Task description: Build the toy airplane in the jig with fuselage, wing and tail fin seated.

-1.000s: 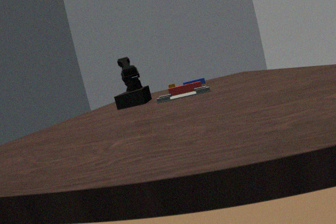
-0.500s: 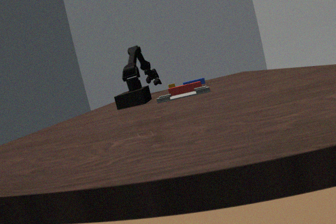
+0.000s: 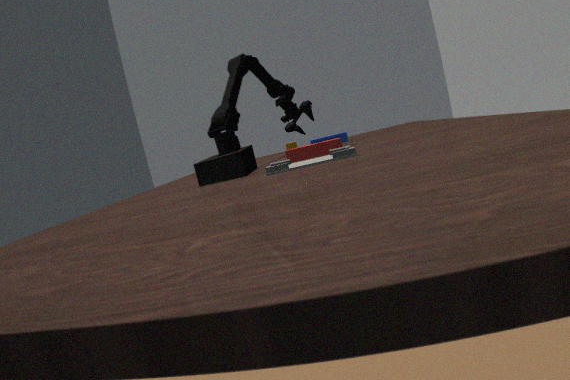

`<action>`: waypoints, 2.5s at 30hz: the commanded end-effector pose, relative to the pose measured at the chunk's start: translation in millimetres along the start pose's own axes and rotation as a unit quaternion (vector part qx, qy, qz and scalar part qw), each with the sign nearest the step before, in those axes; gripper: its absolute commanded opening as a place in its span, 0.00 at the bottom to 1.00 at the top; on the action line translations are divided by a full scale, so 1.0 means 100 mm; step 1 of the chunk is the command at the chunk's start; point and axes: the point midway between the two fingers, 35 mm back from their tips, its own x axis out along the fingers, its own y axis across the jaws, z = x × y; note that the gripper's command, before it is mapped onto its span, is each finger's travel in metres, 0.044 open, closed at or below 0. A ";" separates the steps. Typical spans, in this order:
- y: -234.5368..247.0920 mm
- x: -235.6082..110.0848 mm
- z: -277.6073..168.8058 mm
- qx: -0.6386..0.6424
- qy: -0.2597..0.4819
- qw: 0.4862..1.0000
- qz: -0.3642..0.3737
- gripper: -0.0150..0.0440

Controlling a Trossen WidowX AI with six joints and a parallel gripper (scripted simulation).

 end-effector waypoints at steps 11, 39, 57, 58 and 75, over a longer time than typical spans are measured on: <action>0.49 -0.50 -2.32 0.456 0.161 0.869 0.102 1.00; 2.08 -1.43 -3.61 0.837 0.319 0.429 0.119 1.00; 2.23 -1.24 -3.63 0.837 0.319 0.429 0.119 1.00; 2.24 -1.23 -3.63 0.837 0.319 0.429 0.119 1.00; 2.41 -1.04 -3.64 0.837 0.319 0.429 0.119 1.00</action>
